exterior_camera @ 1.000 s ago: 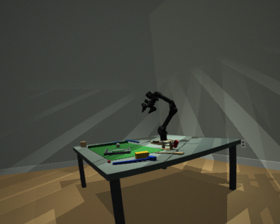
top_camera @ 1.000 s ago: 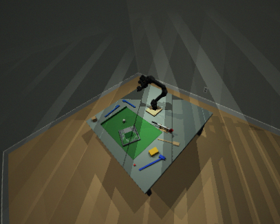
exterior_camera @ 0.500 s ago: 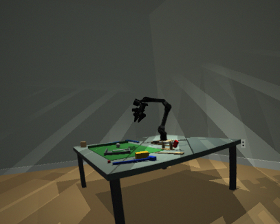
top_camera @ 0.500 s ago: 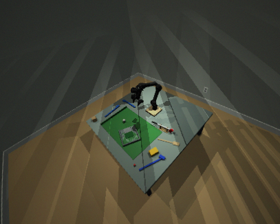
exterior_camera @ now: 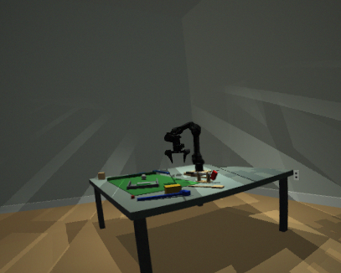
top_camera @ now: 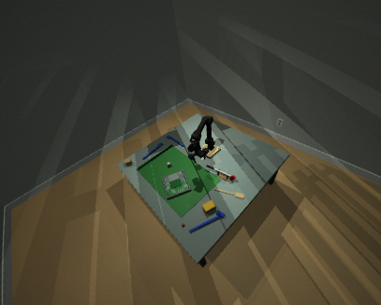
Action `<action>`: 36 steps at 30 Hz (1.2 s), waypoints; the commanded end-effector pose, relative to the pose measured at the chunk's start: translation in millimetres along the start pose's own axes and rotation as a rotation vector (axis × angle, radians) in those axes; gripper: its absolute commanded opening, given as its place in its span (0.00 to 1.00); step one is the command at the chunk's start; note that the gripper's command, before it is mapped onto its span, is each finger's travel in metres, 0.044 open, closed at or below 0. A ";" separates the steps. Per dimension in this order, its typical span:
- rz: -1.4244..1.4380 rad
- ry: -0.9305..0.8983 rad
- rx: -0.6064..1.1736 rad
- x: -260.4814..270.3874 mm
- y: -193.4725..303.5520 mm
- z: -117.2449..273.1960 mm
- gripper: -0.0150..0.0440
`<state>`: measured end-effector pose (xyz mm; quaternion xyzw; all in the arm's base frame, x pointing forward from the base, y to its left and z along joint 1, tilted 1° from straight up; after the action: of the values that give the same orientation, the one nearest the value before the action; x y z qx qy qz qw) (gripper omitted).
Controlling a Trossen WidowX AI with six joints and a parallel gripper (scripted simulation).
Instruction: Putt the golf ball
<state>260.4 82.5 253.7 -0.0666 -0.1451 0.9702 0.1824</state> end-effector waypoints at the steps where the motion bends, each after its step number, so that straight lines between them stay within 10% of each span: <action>1: 0.338 -0.136 0.011 32.6 -32.4 -39.7 1.00; 36: 0.462 -0.182 0.011 54.7 -28.0 -99.3 1.00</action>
<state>237.9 153.6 168.9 -0.0141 -0.1369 0.9890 -0.0550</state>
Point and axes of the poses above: the point midway between the two fingers, 35 mm back from their tips, its own z axis back along the fingers, its own x axis across the jaws, y = z × x, the point moved 10 cm from there along z, back along the fingers, and after that the axes turned 2 degrees about -z, right-handed, at the moved point
